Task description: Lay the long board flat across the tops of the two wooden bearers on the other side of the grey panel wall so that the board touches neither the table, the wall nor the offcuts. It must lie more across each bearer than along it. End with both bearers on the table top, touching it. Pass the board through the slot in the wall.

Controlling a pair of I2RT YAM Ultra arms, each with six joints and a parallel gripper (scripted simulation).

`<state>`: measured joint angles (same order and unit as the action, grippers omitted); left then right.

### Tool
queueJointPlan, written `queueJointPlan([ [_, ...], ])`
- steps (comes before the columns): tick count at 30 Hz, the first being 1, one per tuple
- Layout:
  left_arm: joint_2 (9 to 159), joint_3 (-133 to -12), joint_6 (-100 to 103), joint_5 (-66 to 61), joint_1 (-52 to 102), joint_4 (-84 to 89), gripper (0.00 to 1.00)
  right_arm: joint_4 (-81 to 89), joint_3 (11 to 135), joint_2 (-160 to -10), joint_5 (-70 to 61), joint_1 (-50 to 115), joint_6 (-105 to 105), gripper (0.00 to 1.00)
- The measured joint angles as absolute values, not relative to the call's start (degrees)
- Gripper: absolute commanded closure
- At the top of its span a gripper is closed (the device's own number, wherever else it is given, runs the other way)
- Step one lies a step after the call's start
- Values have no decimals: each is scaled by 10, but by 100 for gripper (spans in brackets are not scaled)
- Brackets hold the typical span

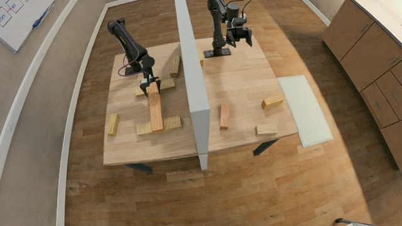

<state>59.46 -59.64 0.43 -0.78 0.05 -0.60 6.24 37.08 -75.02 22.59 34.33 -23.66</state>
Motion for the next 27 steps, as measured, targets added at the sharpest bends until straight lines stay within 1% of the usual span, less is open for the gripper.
queueJointPlan([
  [17, 595, -596, 4, -8, 1, -6, 22, 63, 375, -746, 222, 341, -233, 22],
  [27, 597, -598, 3, -6, 1, -5, 22, 45, 429, -711, 168, 257, -170, 22],
])
